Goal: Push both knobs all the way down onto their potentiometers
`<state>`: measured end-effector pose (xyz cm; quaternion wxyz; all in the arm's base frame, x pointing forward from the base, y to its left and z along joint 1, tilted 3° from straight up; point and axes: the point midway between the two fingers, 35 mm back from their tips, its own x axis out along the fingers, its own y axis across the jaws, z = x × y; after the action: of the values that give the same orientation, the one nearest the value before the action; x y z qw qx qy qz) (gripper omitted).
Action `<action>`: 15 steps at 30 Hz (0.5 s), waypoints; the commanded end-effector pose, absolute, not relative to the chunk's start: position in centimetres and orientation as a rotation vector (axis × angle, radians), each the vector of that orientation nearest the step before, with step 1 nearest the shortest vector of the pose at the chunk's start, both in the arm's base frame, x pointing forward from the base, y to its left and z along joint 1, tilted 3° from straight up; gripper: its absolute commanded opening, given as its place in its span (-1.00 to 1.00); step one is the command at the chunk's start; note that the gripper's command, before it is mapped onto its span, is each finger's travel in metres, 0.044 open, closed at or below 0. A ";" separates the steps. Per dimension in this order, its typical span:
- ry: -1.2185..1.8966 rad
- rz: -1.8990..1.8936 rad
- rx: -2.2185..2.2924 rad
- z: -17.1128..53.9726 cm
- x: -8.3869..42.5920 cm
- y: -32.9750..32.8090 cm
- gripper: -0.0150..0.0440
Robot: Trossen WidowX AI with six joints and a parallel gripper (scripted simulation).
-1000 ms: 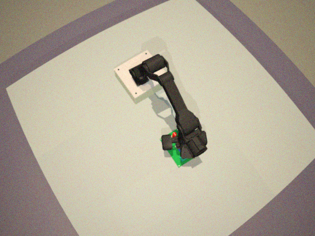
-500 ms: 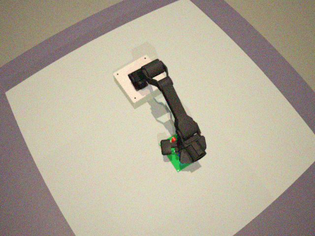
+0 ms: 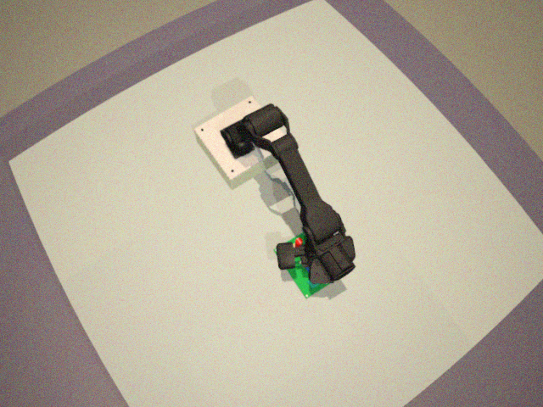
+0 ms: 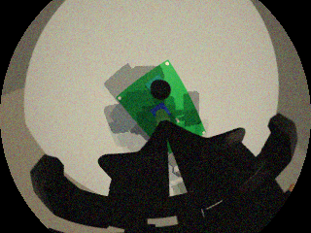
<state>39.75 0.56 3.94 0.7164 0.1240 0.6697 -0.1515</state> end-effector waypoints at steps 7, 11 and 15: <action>1.490 -0.336 0.272 3.2 39.8 0.5 -0.49; 1.490 -0.336 0.272 3.1 39.8 0.5 -0.49; 1.490 -0.336 0.272 3.2 39.8 0.5 -0.49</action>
<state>39.75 0.56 3.88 0.7163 0.1240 0.6697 -0.1515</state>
